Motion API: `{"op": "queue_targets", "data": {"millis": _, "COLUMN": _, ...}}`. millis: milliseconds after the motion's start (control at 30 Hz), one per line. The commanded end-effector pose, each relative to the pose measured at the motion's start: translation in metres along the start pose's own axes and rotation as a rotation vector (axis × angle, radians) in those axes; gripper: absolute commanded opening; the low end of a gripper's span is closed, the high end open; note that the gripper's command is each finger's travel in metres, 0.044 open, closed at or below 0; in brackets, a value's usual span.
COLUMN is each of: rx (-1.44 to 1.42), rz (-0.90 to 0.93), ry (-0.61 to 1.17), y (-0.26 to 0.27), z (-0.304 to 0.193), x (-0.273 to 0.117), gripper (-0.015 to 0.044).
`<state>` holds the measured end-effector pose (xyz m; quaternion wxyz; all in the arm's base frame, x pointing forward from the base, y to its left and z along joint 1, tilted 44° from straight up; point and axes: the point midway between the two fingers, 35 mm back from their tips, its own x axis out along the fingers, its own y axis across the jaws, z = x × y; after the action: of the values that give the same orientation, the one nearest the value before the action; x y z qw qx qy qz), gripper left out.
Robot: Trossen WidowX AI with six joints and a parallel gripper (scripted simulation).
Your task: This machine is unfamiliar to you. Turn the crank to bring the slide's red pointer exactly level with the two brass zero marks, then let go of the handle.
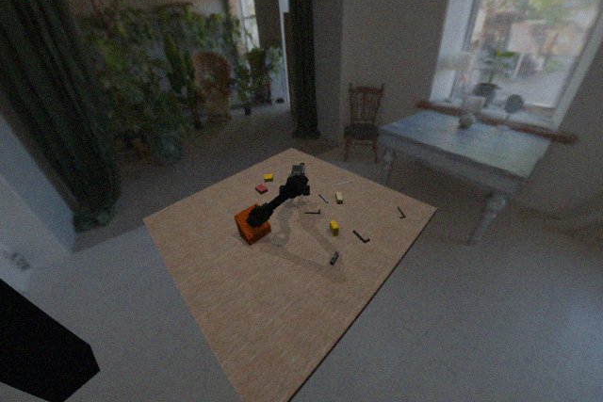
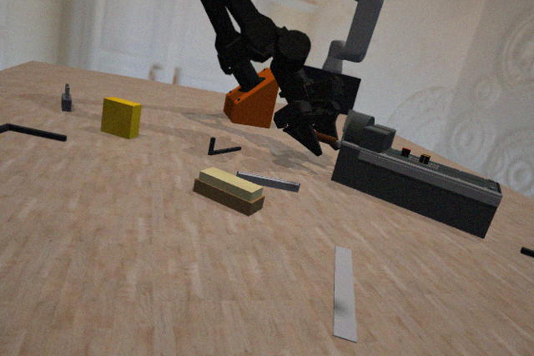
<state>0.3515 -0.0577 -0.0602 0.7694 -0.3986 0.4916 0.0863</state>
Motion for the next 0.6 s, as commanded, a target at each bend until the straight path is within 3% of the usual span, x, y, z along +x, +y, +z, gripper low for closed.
{"op": "queue_targets", "data": {"millis": 0, "rx": -0.007, "rz": 0.013, "ry": 0.005, "y": 0.0049, "z": -0.0035, "x": 0.0011, "gripper": 0.0387}}
{"op": "queue_targets", "data": {"millis": 467, "rx": -0.007, "rz": 0.013, "ry": 0.005, "y": 0.0049, "z": -0.0035, "x": 0.0011, "gripper": 0.002}}
{"op": "queue_targets", "data": {"millis": 567, "rx": -0.007, "rz": 0.013, "ry": 0.005, "y": 0.0049, "z": -0.0035, "x": 0.0011, "gripper": 0.0}}
